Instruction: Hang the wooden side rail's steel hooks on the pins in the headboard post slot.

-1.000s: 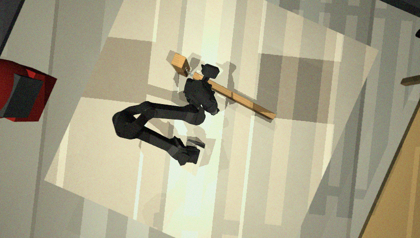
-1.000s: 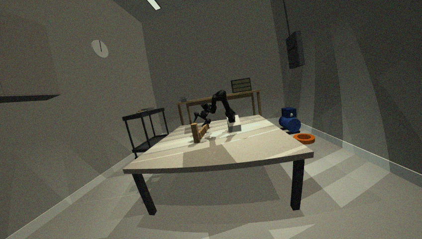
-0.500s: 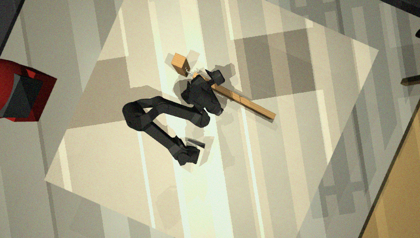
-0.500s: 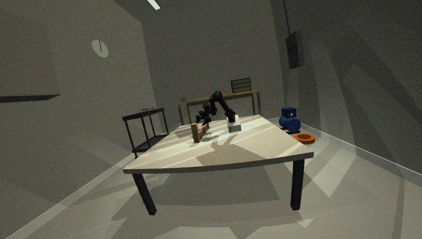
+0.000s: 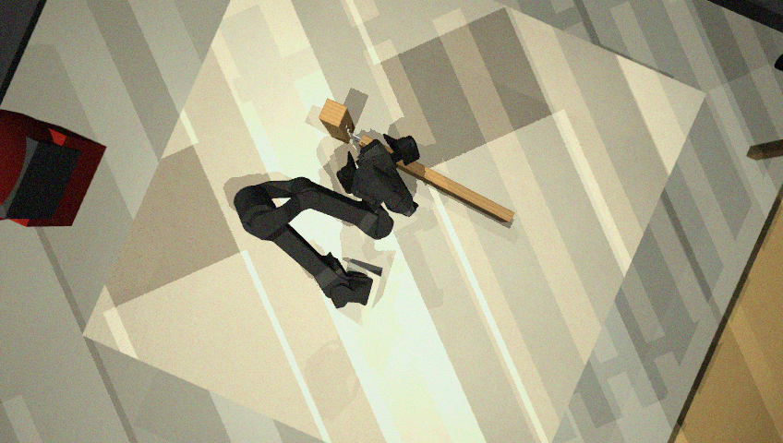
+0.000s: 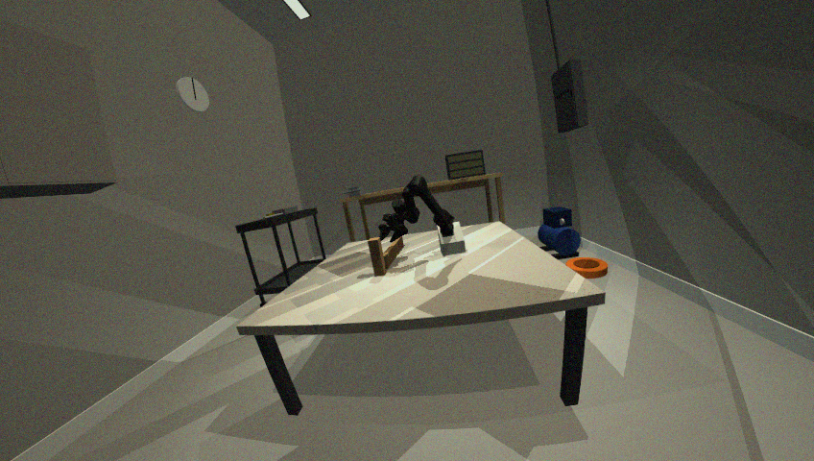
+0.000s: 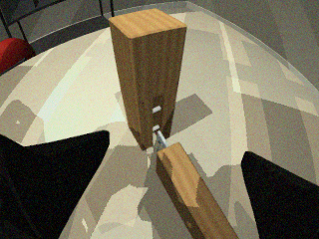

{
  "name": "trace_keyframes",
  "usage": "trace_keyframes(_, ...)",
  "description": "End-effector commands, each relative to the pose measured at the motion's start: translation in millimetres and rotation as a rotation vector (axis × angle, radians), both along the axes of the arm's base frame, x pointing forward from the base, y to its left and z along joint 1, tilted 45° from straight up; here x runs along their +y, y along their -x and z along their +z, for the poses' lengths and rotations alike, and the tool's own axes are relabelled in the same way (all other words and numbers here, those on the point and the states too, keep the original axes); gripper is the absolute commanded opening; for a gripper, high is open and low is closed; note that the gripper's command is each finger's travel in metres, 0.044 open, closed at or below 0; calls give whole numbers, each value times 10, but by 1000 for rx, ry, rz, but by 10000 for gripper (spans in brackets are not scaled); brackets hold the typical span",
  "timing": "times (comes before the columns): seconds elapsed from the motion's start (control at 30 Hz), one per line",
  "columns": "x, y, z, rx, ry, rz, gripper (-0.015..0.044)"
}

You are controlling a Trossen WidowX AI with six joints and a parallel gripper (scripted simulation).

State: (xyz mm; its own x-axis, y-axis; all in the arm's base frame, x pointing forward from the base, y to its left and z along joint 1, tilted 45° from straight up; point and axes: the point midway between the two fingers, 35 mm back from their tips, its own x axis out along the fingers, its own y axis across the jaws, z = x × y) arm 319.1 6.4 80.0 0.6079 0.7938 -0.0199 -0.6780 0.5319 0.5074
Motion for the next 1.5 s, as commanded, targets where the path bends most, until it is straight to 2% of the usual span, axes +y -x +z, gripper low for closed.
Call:
trace_keyframes(0.0,4,7,0,6,-6,4,440)
trace_keyframes(0.37,-22,-47,-26,49,-29,-7,440)
trace_keyframes(0.63,-285,-574,-330,565,-282,-148,440)
trace_keyframes(0.87,-424,-814,-545,1034,-468,-294,440)
trace_keyframes(1.0,-460,-838,-610,1304,-553,-387,440)
trace_keyframes(1.47,-475,-669,-498,1873,-669,-641,440)
